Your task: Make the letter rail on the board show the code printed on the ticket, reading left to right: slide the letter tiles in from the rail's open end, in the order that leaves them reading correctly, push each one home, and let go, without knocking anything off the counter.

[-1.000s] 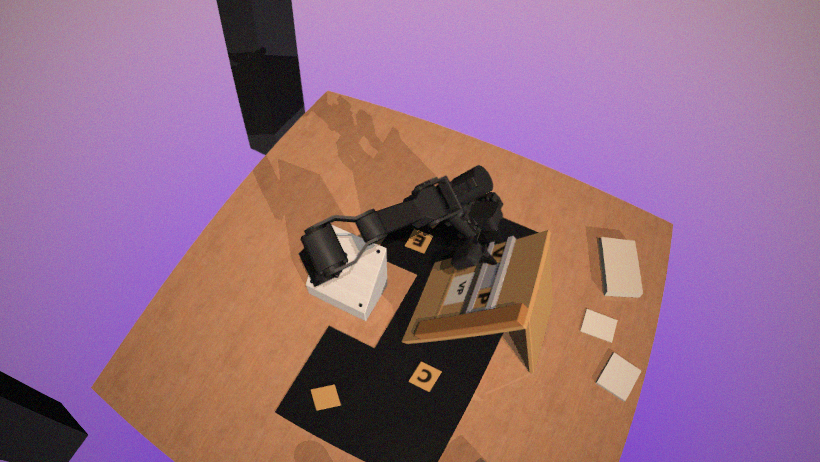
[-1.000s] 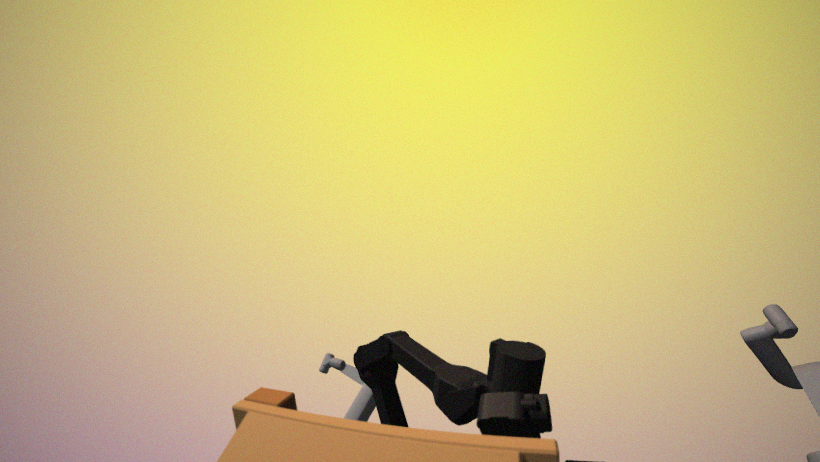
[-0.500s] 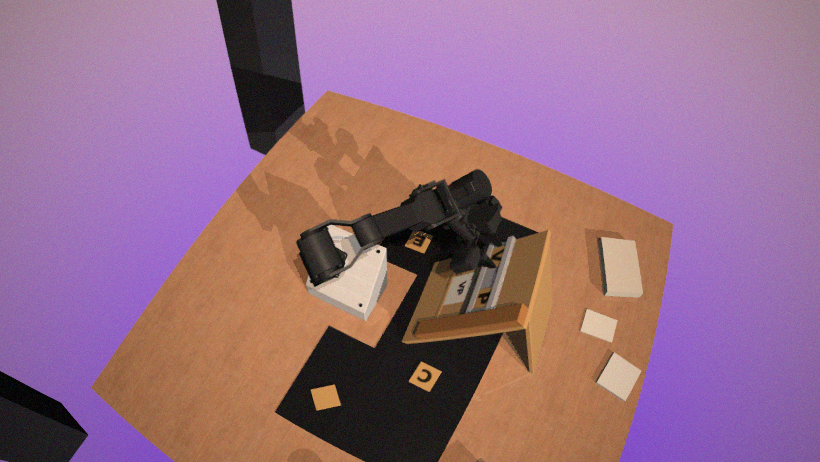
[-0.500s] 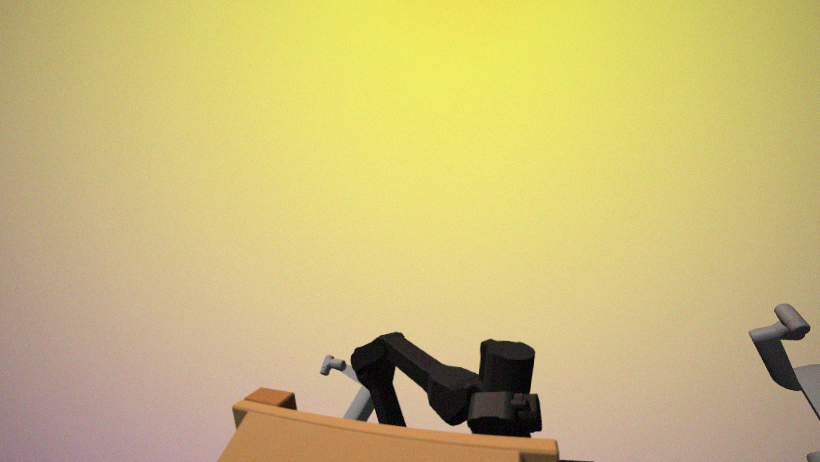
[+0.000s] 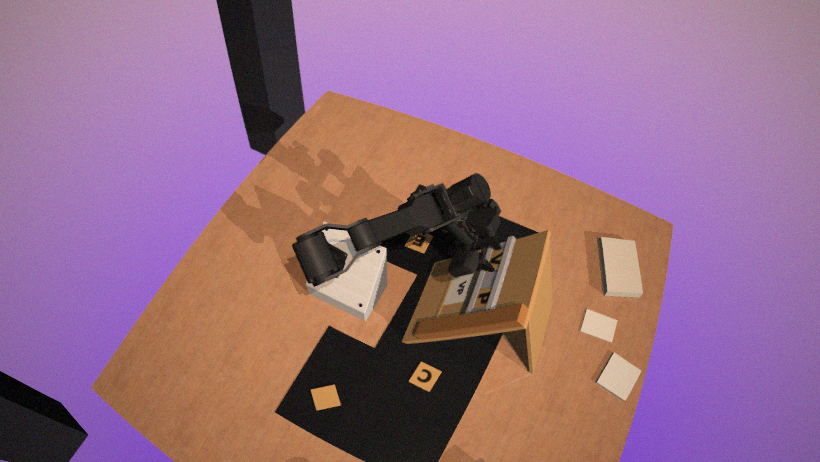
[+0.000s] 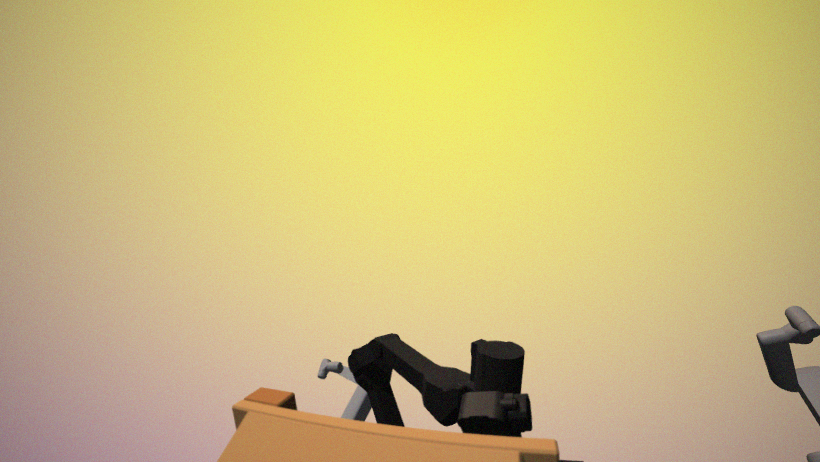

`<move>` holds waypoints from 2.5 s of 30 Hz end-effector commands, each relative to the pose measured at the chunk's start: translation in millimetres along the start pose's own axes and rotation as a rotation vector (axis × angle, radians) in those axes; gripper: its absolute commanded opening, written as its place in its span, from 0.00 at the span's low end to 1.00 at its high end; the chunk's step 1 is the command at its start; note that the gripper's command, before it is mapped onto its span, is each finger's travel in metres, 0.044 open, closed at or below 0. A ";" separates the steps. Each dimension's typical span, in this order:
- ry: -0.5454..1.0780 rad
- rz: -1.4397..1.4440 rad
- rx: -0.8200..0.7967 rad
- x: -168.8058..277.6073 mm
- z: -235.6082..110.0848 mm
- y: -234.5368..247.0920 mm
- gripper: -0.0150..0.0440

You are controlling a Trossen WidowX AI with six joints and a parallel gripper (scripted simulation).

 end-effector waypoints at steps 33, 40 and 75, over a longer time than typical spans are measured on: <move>-0.001 -0.003 -0.003 -0.7 0.0 -22.8 0.25; 0.000 -0.003 -0.002 -0.8 0.0 -27.2 0.25; 0.000 -0.004 -0.002 -0.5 -8.6 -37.1 0.75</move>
Point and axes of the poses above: the point midway between the two fingers, 35 mm back from their tips, its own z axis out along the fingers, its own y axis across the jaws, x = y × z, the point moved 1 cm from there along -z, back along the fingers, and after that the axes turned 1 degree about z, right-handed, at the moved point
